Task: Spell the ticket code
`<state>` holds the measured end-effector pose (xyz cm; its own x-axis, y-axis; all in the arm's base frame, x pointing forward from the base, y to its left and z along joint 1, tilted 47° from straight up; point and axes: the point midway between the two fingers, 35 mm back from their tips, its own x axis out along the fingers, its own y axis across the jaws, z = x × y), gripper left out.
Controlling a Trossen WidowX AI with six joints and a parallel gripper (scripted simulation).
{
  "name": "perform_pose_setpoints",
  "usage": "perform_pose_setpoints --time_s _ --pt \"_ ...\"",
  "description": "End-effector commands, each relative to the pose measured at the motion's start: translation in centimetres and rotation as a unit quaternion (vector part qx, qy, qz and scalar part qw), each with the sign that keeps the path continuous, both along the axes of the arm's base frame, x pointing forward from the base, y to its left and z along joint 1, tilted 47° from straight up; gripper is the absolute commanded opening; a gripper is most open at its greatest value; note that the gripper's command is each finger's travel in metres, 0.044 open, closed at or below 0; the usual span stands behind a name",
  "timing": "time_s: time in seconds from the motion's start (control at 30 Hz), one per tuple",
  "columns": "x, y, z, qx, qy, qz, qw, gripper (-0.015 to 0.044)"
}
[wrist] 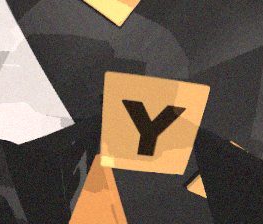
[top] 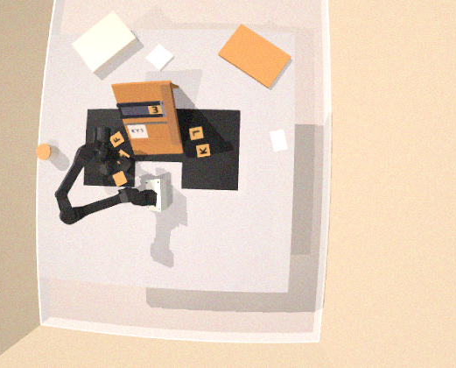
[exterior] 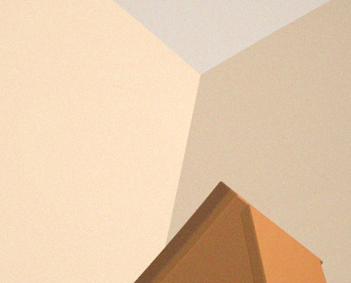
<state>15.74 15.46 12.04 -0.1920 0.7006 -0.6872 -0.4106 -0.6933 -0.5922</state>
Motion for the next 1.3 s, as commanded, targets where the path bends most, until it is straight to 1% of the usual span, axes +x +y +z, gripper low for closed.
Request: perform_pose_setpoints --time_s 0.0,0.1,0.33,0.63,0.93,1.27 --pt "0.1 -0.1 0.3 0.003 -0.004 0.002 1.000 0.0000" --pt "0.3 0.0 0.1 -0.004 0.010 -0.020 1.000 0.0000" --pt "1.9 -0.1 0.6 -0.018 0.058 -0.111 0.992 0.0000" --pt "3.8 -0.2 1.3 -0.026 0.122 -0.227 0.966 0.0000" --pt "5.7 -0.3 2.3 -0.022 0.187 -0.338 0.922 0.0000" --pt "7.8 -0.6 3.5 -0.004 0.261 -0.450 0.854 0.0000"
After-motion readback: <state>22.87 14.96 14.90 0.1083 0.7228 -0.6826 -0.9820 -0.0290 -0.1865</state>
